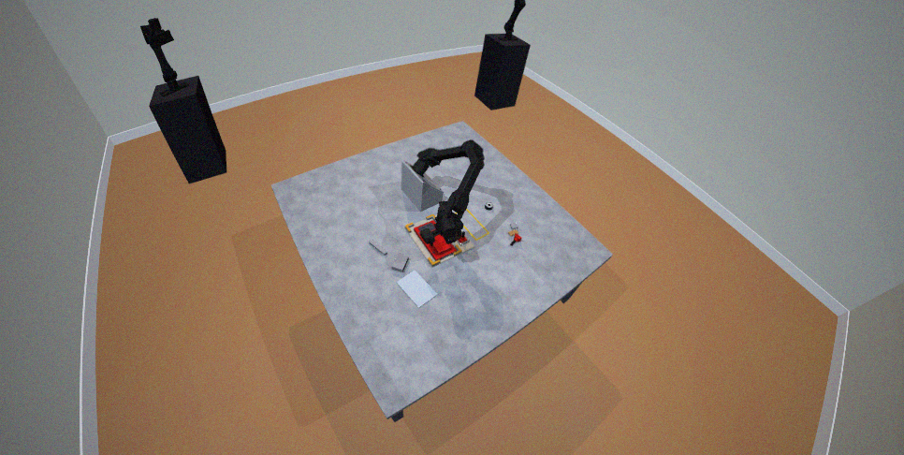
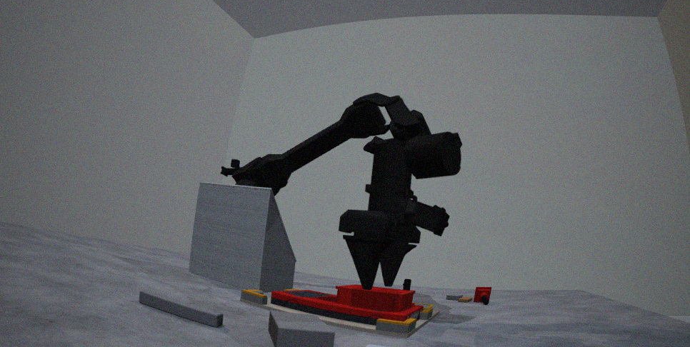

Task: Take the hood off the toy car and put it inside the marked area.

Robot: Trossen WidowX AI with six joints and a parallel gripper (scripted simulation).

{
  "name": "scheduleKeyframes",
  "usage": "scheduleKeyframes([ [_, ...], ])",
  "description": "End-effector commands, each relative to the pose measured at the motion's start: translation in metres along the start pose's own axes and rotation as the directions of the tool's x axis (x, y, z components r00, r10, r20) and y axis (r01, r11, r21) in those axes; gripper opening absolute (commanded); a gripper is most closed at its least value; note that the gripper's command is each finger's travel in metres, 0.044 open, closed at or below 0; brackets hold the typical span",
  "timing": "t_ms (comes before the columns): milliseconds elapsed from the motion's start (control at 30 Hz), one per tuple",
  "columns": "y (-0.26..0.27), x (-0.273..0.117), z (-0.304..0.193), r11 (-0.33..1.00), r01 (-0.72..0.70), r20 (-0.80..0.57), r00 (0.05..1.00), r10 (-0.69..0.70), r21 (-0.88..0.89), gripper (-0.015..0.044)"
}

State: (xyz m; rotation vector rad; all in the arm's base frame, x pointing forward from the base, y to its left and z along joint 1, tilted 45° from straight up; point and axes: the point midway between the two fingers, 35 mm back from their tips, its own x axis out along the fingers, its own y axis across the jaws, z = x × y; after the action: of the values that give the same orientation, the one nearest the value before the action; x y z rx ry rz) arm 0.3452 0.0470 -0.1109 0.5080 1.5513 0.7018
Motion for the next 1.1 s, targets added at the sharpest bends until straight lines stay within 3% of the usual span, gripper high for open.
scheduleKeyframes([
  [0,0.0,0.003,-0.002,1.0,-0.005,-0.003,1.0,0.005,0.007,0.044],
  [1067,0.001,0.019,-0.002,1.0,-0.006,-0.003,1.0,0.006,0.007,0.044],
])
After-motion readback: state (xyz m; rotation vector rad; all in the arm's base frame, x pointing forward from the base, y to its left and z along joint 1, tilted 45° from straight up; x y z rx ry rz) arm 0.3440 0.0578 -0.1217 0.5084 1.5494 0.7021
